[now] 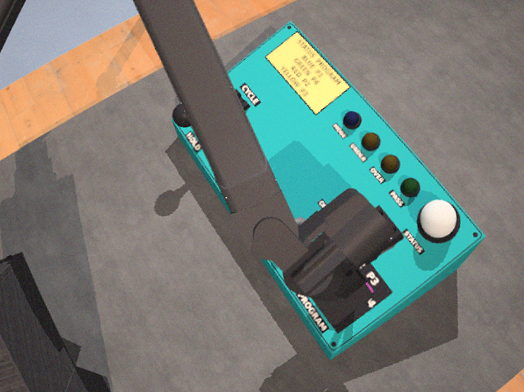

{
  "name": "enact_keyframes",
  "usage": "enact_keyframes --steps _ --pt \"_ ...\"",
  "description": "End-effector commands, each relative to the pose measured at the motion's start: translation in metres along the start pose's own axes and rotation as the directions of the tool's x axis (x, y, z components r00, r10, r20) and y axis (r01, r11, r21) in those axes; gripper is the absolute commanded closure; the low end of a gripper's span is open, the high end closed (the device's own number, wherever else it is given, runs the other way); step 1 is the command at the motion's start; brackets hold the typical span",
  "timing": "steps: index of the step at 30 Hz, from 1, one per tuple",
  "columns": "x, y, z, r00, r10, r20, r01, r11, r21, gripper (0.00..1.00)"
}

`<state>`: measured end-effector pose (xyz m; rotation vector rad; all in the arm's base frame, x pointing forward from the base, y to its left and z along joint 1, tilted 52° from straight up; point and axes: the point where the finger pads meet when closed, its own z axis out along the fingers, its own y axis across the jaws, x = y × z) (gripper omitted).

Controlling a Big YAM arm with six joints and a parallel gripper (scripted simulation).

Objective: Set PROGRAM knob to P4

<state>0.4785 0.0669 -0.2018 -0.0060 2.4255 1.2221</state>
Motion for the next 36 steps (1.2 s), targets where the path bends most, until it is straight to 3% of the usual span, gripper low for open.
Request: enact_keyframes --steps 1,36 --pt "-0.0025 -0.0133 -0.0073 1.0 0.017 0.02 -0.017 1.0 0.014 1.0" --pt "-0.0025 -0.0133 -0.0073 0.998 0.059 0.021 -0.059 0.998 0.013 1.0"
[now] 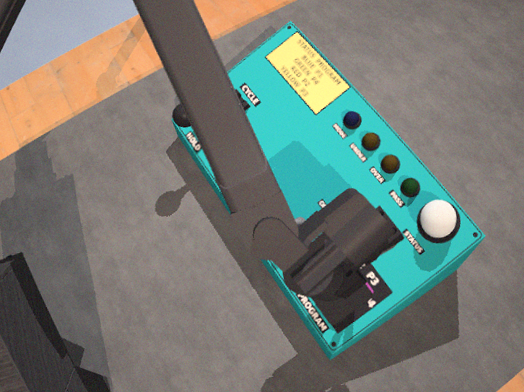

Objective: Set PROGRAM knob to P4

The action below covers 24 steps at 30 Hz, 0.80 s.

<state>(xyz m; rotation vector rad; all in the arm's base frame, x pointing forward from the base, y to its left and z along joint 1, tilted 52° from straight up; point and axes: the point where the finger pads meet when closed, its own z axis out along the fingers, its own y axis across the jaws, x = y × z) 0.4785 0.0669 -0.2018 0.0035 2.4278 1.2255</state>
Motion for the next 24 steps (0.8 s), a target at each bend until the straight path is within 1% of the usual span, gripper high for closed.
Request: enact_keyframes --steps 1,7,9,13,19,24 --pt "-0.0026 -0.0133 -0.0073 0.998 0.06 0.021 -0.061 0.998 0.013 1.0" --pt "-0.0026 -0.0133 -0.0073 0.989 0.143 0.022 -0.143 0.99 0.012 1.0" --pt "-0.0026 -0.0133 -0.0073 0.989 0.143 0.022 -0.143 0.99 0.012 1.0" --pt "-0.0027 -0.0133 -0.0073 0.975 0.222 0.023 -0.223 0.975 0.01 1.0" --pt "-0.0032 -0.0132 -0.0074 0.933 0.359 0.027 -0.359 0.933 0.005 1.0" --pt "-0.0034 -0.0131 -0.0075 0.879 0.476 0.03 -0.477 0.879 0.001 1.0"
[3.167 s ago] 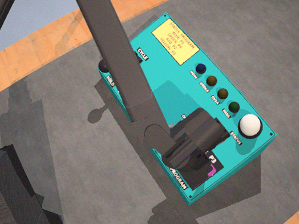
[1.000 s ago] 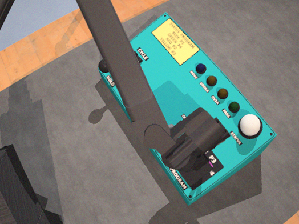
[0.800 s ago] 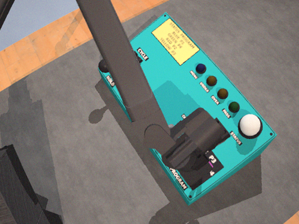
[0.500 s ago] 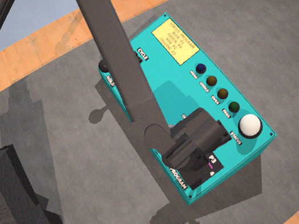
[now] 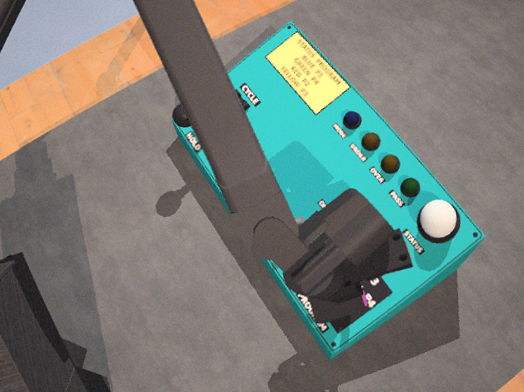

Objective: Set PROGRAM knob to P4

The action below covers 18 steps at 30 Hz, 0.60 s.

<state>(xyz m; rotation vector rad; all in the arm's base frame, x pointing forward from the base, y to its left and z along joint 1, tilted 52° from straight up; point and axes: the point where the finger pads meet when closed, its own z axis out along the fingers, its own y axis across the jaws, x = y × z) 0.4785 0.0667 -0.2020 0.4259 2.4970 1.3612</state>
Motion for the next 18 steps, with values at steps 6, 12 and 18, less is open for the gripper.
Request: enact_keyframes --steps 6,12,18 --pt "-0.0075 -0.011 -0.0075 0.965 0.259 0.031 -0.259 0.966 -0.003 1.0" --pt "-0.0075 -0.011 -0.0075 0.925 0.379 0.03 -0.379 0.925 -0.007 1.0" --pt "-0.0074 -0.011 -0.0075 0.895 0.446 0.029 -0.446 0.895 -0.009 1.0"
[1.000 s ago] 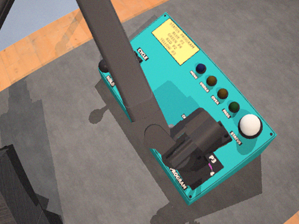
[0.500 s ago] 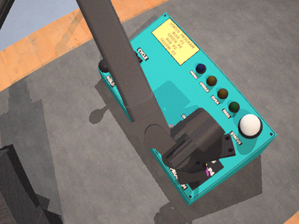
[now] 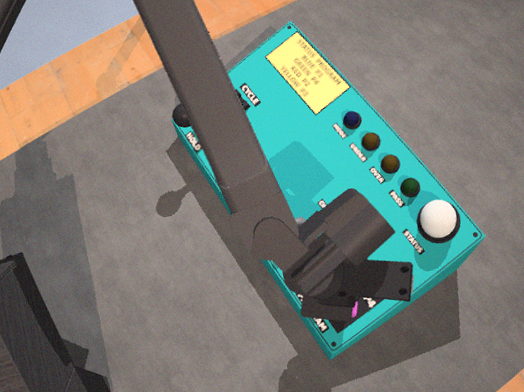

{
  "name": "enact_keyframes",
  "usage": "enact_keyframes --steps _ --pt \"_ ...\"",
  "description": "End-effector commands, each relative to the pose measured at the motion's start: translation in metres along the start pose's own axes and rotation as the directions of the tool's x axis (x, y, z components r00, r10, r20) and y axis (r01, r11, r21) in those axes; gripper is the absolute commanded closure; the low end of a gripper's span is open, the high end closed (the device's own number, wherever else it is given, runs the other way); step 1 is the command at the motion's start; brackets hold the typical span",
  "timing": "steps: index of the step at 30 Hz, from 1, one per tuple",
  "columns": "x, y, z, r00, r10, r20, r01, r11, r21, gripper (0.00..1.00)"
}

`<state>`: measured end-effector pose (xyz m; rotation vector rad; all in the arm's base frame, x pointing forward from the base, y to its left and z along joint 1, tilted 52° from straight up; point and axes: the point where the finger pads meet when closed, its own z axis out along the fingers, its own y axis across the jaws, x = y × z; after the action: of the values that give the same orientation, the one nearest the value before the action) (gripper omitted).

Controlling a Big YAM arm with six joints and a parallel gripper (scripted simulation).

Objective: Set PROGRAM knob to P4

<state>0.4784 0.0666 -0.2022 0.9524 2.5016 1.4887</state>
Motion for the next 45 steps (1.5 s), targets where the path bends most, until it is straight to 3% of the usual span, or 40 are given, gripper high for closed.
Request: enact_keyframes --steps 1,45 --pt "-0.011 -0.0071 -0.0075 0.997 0.073 0.029 -0.072 0.997 -0.01 1.0" --pt "-0.0107 -0.0073 -0.0074 0.992 0.124 0.027 -0.124 0.992 -0.01 1.0"
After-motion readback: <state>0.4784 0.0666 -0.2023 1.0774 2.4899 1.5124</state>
